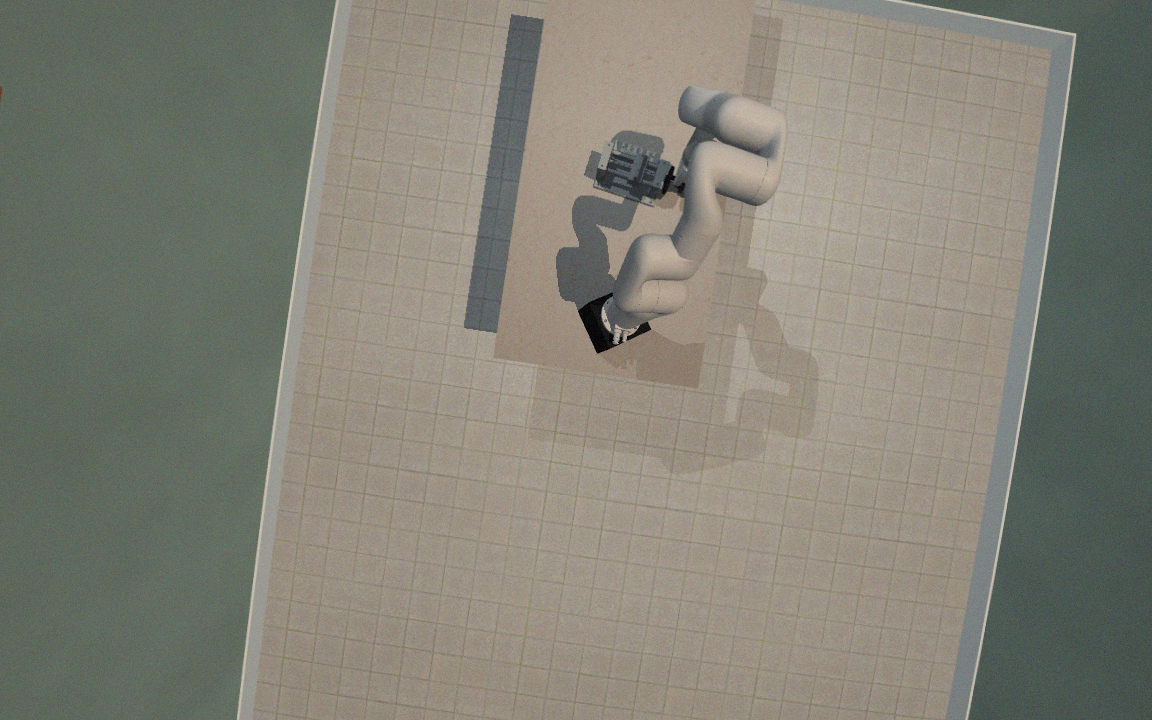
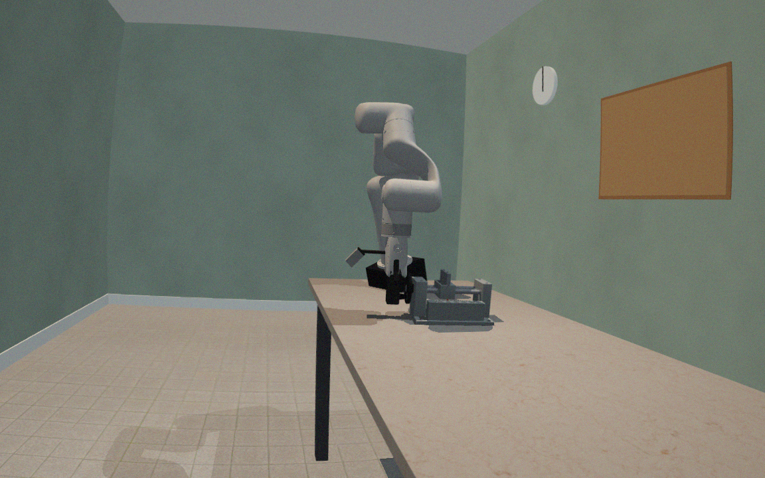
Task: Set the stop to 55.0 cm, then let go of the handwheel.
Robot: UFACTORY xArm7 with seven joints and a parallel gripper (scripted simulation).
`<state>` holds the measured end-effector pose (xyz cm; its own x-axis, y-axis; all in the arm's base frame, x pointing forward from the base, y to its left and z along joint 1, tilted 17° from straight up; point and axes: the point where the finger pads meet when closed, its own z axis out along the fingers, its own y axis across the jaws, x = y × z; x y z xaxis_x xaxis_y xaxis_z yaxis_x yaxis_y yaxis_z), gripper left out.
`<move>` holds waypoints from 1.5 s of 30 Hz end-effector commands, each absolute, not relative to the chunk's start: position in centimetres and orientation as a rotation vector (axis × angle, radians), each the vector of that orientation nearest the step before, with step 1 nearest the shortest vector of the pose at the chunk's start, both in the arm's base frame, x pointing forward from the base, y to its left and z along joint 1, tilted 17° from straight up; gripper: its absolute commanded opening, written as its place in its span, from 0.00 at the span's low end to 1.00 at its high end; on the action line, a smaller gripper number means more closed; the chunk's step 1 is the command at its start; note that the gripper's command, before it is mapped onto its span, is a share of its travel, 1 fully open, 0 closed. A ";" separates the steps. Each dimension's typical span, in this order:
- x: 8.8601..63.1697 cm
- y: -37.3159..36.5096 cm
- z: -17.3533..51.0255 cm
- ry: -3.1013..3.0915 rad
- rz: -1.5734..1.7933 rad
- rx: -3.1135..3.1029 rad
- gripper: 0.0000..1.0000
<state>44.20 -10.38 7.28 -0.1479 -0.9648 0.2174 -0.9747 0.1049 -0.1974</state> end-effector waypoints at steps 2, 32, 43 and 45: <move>44.3 -10.3 7.4 -2.311 0.462 2.030 0.06; 44.2 -10.3 7.7 -2.311 0.462 2.030 0.57; 42.6 -7.9 16.9 -2.311 0.462 2.030 0.57; 42.6 -7.9 17.0 -2.311 0.462 2.030 0.57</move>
<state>42.84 -8.22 16.01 -0.1481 -0.9653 0.2149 -0.9738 0.1044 -0.2020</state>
